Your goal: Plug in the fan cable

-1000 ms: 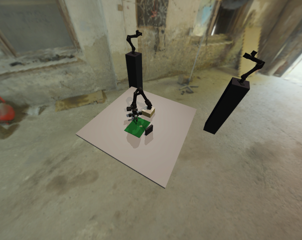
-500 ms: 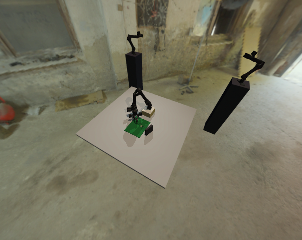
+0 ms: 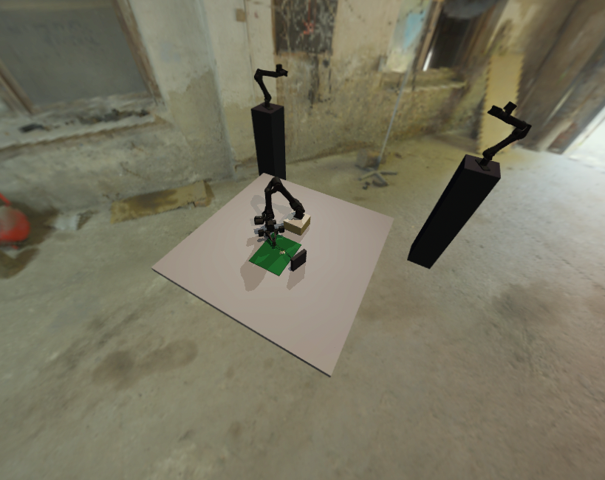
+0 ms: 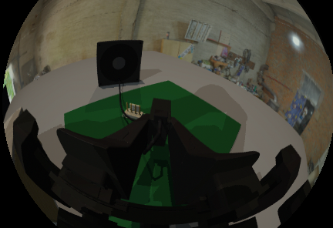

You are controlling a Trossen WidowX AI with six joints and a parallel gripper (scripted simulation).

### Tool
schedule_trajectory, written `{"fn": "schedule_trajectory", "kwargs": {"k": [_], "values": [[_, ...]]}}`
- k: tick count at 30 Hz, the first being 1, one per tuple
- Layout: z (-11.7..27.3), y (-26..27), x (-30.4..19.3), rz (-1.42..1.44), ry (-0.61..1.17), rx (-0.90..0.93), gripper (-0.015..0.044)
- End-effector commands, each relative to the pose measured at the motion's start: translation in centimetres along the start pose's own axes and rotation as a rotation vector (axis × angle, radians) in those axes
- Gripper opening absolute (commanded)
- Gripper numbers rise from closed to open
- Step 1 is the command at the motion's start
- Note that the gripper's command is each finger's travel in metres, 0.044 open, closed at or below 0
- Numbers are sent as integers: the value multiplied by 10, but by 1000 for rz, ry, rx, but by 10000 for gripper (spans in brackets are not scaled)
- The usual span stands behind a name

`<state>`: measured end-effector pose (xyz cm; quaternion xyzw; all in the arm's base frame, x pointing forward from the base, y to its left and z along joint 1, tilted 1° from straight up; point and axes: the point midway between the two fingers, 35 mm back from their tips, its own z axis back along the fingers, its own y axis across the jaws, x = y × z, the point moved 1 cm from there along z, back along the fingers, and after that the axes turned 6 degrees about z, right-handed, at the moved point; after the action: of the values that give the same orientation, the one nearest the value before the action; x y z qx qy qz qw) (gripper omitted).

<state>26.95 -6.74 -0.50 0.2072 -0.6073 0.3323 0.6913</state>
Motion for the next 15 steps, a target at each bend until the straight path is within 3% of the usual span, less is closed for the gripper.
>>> {"fn": "schedule_trajectory", "kwargs": {"k": [1,15], "values": [[-1,1,-4,-8,-6,1,0],[-4,2,-16,-8,-6,1,0]]}}
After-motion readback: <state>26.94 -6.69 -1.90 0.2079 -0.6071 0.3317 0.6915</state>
